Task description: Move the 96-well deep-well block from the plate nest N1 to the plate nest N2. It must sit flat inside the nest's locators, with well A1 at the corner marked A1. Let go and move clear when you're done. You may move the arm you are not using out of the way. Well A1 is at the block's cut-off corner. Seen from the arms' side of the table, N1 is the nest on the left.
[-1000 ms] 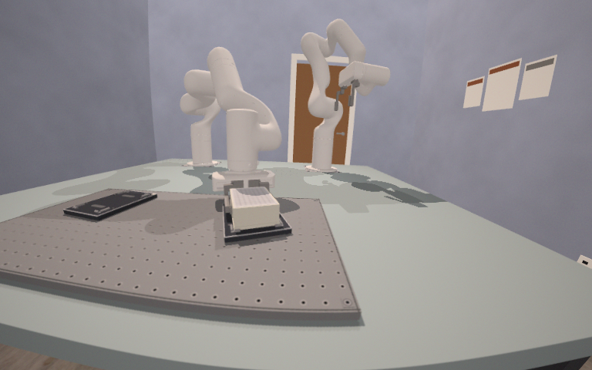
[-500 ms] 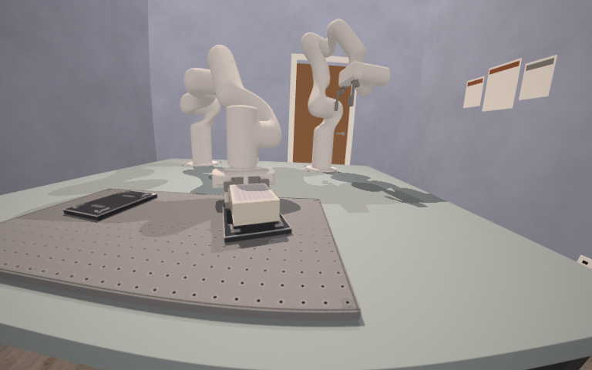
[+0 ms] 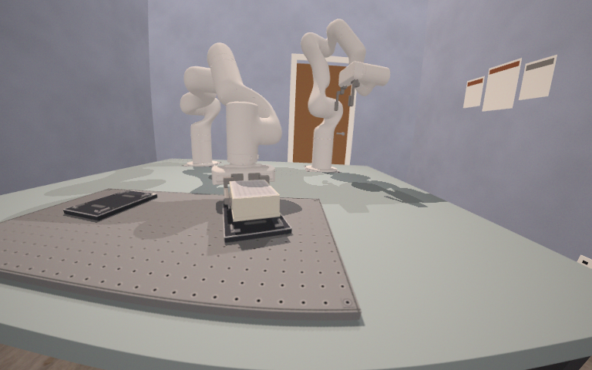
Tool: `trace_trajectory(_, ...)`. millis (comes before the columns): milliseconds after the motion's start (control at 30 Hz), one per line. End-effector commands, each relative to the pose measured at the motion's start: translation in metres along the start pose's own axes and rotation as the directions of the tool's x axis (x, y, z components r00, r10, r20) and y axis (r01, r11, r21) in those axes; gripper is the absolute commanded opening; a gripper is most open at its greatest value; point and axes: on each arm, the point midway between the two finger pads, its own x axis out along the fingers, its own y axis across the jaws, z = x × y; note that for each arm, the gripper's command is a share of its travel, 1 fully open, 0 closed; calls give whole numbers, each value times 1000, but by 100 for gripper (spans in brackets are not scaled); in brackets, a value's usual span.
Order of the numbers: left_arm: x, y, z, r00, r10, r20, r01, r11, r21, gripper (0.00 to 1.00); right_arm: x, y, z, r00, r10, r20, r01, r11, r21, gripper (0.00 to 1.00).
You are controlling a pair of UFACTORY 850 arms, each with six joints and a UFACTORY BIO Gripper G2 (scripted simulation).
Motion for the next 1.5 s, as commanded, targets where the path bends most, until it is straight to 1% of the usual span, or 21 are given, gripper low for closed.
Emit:
trace_trajectory(0,0,0,0,1000,-1,0,1,1000,0,100,1,0,4,1000,0,3,0,1000,1,0)
trace_trajectory(233,0,0,0,1000,-1,0,1,1000,0,100,1,0,4,1000,0,3,0,1000,1,0)
trace_trajectory(633,0,0,0,1000,-1,0,1,1000,0,100,1,0,24,1000,0,3,0,1000,1,0)
trace_trajectory(700,0,0,0,1000,-1,0,1,1000,0,100,1,0,24,1000,0,3,0,1000,1,0)
trace_trajectory(1200,0,0,0,1000,-1,0,1,1000,0,100,1,0,49,1000,0,3,0,1000,1,0)
trace_trajectory(1267,0,0,0,1000,-1,0,1,1000,0,100,1,0,49,1000,0,3,0,1000,1,0)
trace_trajectory(1467,0,0,0,1000,-1,0,1,1000,0,100,1,0,59,1000,0,3,0,1000,1,0)
